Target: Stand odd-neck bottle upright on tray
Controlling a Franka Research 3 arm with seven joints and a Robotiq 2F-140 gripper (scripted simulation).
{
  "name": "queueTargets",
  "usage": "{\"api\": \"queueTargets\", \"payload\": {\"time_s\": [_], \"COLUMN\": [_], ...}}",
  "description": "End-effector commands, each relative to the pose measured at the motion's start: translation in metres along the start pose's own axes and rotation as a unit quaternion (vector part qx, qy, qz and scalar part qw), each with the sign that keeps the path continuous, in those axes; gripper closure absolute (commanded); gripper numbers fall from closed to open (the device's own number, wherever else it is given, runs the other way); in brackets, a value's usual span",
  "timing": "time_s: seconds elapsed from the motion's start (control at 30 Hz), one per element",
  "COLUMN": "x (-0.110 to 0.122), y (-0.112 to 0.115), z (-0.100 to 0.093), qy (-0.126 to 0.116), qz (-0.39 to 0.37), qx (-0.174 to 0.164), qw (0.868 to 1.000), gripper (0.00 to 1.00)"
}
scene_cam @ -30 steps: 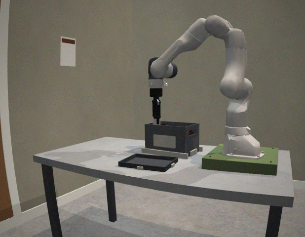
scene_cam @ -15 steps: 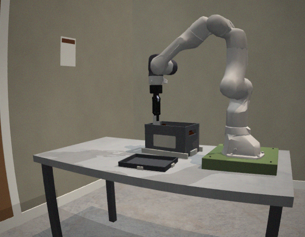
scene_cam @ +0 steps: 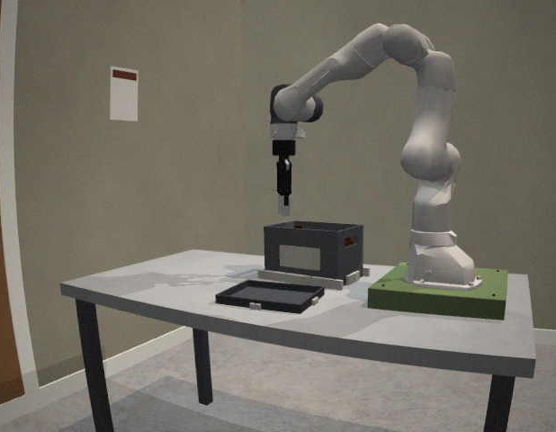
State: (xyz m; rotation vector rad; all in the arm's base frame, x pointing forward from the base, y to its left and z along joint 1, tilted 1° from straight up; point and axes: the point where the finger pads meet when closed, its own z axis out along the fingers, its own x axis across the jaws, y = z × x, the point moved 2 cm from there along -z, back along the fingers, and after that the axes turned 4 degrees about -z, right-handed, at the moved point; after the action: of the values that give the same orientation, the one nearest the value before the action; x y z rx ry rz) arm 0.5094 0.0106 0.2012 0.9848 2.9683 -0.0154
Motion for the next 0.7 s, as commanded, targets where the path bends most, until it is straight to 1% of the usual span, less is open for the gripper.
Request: {"api": "queueTargets", "payload": {"time_s": [0.0,0.23,0.5,0.53,0.67], "x": [0.005,0.005,0.005,0.005,0.005], "y": [-0.003,-0.003,-0.003,-0.003,-0.003], "z": [-0.005,-0.016,-0.018,-0.018,-0.018], "qy": [0.009,0.009,0.009,0.009,0.009], "qz": [-0.001,-0.001,-0.001,-0.001,-0.001], "qx": [0.005,0.005,0.005,0.005,0.005], "qw": [1.0,1.0,1.0,1.0,1.0], "gripper": [0.56,0.56,0.56,0.9,0.9]}}
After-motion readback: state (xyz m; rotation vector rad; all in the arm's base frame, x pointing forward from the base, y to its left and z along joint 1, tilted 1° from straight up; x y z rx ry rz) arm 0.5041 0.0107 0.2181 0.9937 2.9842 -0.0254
